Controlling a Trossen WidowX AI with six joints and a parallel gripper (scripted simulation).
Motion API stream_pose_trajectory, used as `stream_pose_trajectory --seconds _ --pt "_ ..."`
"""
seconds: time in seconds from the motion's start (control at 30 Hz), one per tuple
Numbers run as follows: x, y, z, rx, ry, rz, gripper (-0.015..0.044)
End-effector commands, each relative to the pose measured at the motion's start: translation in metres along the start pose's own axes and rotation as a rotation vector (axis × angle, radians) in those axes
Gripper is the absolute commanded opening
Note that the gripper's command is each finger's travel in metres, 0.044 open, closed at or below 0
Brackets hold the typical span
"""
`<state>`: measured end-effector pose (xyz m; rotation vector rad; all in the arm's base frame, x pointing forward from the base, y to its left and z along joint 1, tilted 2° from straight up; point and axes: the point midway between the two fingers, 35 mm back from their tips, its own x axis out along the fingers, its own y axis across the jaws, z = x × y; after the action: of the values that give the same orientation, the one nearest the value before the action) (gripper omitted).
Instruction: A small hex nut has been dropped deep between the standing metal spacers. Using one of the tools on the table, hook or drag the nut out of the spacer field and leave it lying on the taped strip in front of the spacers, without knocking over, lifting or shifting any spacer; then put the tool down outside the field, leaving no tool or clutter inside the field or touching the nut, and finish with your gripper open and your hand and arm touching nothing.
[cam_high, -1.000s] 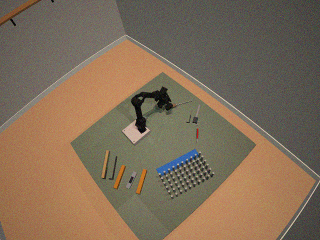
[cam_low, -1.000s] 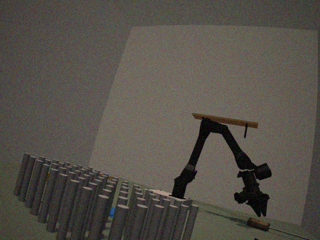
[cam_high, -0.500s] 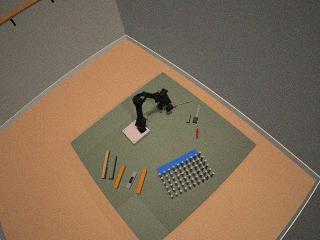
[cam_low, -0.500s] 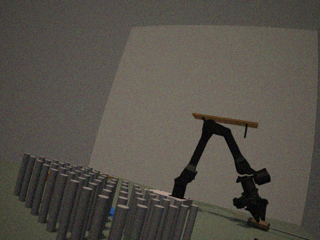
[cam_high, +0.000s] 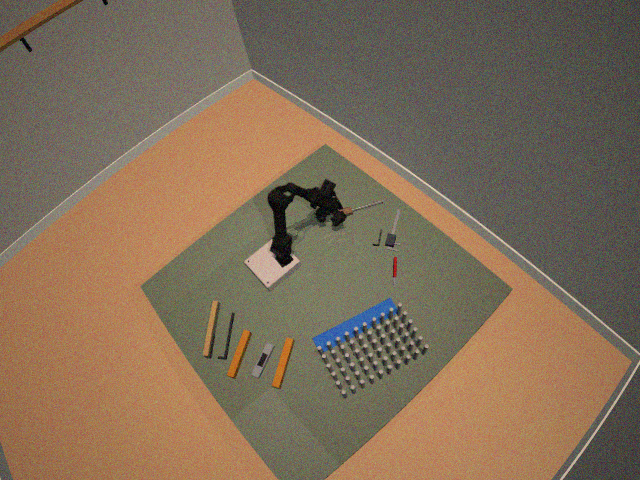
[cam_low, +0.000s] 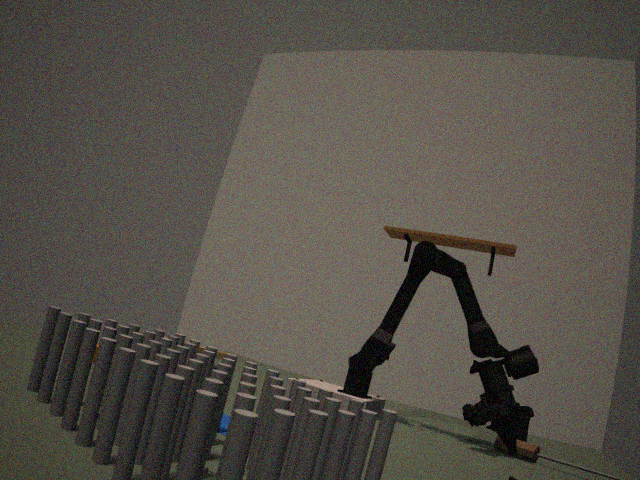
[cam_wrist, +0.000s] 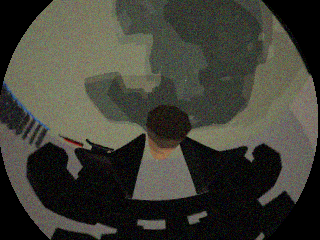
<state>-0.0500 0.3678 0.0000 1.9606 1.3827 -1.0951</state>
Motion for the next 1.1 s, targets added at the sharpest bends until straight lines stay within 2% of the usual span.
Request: stream_pose_trajectory --seconds 0.0,0.23,0.4,1.07 --pt "0.001 0.0 0.001 0.004 0.003 0.002 0.0175" --pt "0.001 0.0 0.001 0.004 0.003 0.002 0.0128" --pt "-0.014 -0.004 -0.016 0.003 0.003 0.002 0.0" --pt "-0.13 -0.002 -0.091 0.001 0.001 0.001 0.0"
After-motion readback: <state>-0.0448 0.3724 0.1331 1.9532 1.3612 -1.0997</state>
